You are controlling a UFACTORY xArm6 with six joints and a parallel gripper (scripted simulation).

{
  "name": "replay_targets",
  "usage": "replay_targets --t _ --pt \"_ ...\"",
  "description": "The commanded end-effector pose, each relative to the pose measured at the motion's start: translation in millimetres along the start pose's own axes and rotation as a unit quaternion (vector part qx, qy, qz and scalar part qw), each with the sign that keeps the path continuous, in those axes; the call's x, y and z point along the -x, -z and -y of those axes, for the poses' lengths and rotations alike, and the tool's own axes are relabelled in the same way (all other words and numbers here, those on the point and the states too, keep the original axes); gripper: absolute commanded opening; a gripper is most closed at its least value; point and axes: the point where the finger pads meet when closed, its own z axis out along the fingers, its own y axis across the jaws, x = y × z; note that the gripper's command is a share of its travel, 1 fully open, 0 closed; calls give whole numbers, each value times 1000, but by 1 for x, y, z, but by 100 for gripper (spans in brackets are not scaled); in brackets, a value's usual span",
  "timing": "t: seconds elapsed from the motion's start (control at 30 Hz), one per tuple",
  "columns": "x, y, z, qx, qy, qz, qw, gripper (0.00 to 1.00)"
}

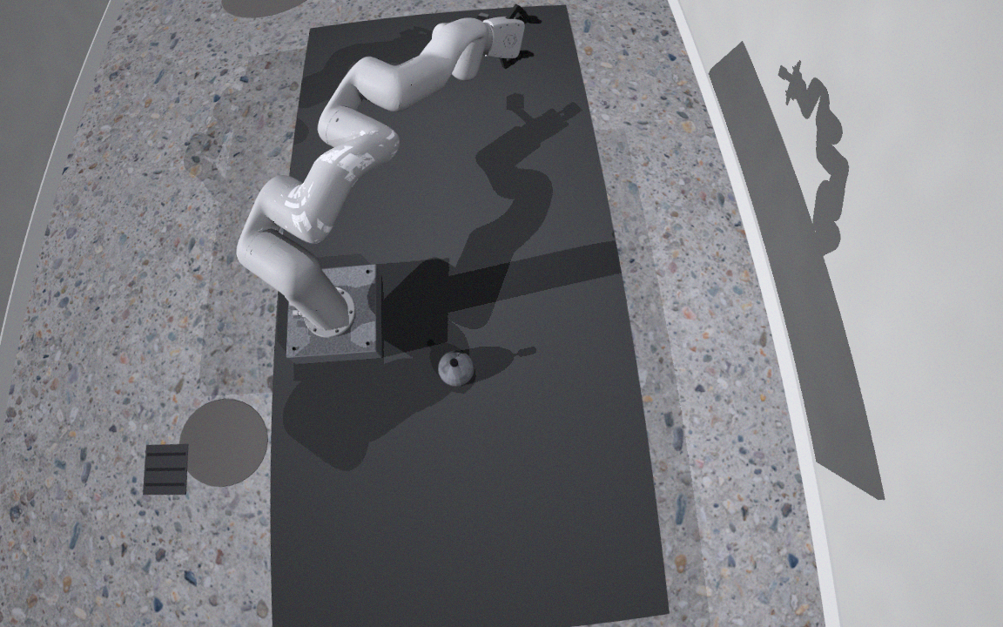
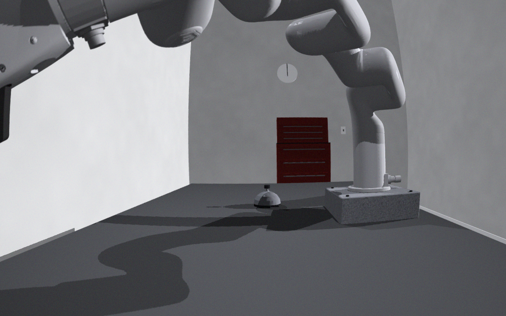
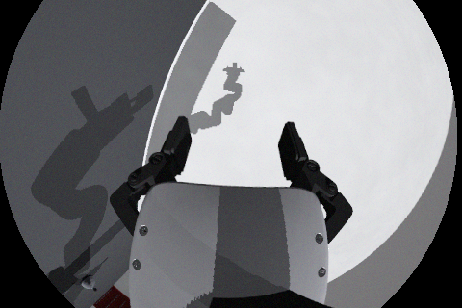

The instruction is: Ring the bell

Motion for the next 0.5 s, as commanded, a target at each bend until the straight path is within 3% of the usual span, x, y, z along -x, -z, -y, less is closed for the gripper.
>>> replay_targets --t 0.0,0.1,0.13,0.47 --pt "41 -9 -1 9 19 -1 1000 100" --pt "48 -10 -1 9 22 -1 1000 100" --pt "67 -14 2 9 32 -1 999 100" --pt "128 -20 17 2 64 -2 998 100"
